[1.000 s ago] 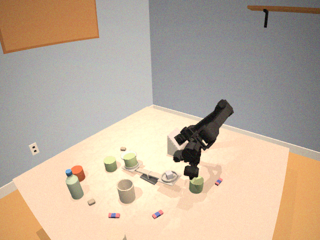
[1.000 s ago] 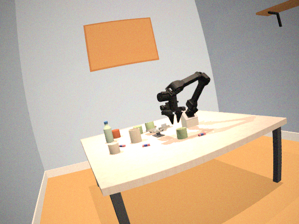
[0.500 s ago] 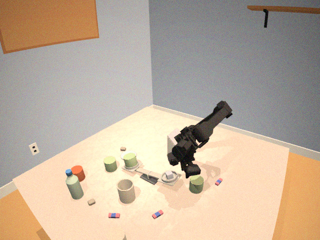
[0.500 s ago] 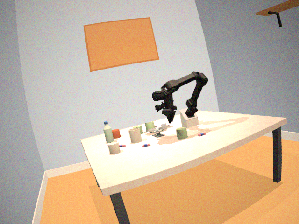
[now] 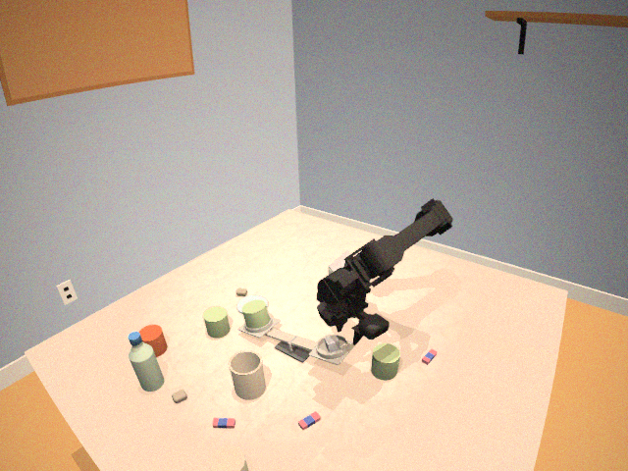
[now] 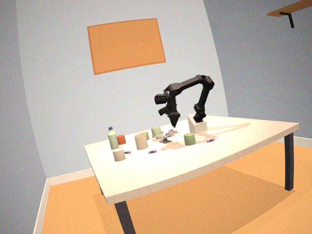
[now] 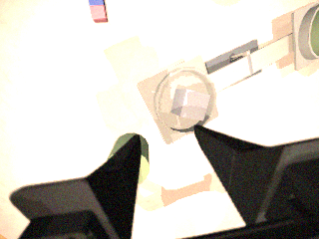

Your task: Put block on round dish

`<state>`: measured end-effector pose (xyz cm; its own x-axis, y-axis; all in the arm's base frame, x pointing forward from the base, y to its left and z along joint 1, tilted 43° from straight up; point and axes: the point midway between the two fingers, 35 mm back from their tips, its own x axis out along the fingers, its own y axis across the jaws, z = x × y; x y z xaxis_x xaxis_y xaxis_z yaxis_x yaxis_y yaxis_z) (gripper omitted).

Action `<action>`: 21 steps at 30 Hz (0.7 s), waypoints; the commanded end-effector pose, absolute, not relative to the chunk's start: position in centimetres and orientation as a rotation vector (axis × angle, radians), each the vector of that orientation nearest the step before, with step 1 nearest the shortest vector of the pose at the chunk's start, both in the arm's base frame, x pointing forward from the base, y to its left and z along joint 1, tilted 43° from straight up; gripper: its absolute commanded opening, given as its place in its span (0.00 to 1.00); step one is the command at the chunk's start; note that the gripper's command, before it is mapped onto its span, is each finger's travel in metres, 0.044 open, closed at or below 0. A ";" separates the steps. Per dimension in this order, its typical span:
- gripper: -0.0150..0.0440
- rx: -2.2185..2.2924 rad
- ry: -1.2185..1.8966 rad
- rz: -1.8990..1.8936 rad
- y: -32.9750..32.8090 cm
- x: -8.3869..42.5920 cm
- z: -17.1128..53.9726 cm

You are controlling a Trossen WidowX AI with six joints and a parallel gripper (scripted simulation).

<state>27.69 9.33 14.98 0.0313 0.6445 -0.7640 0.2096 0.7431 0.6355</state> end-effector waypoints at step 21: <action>0.69 0.098 1.259 0.981 6.8 28.7 13.7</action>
